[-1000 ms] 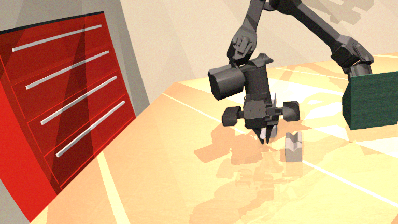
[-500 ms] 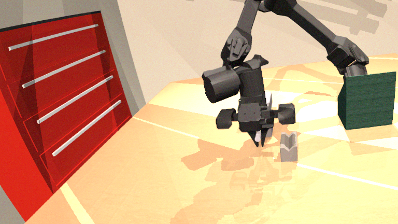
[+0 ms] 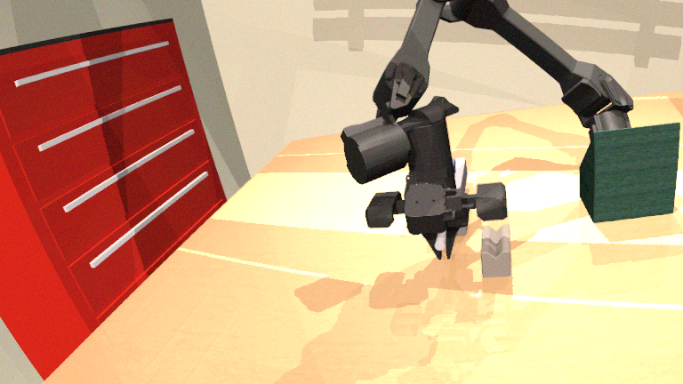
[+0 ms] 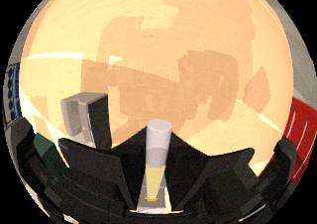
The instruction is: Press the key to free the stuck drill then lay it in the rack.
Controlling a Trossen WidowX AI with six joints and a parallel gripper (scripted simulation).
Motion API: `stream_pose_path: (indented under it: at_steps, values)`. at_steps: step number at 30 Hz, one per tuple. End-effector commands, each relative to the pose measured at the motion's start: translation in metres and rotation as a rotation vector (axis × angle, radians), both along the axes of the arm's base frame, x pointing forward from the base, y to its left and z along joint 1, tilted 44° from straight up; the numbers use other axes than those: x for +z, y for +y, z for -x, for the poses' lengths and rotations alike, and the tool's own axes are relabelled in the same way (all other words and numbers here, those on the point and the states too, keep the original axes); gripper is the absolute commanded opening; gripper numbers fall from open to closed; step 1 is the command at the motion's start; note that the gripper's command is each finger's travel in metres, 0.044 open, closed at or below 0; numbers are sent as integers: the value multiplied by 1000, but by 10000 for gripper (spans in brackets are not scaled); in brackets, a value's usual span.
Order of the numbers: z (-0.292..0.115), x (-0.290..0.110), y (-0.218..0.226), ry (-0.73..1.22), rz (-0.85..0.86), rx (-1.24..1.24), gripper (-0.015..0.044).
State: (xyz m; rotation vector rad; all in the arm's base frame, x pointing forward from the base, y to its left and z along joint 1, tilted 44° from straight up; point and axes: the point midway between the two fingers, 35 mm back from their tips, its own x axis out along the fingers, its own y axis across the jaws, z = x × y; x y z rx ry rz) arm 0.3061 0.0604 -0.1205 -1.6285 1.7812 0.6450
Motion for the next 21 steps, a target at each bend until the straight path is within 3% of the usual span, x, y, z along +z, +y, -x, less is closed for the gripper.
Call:
stream_pose_path:
  at_steps: [1,21]
  values:
    - [-2,-3,7,-6,-5,-1,0]
    - [-6,-20,28,-7,-8,-1,0]
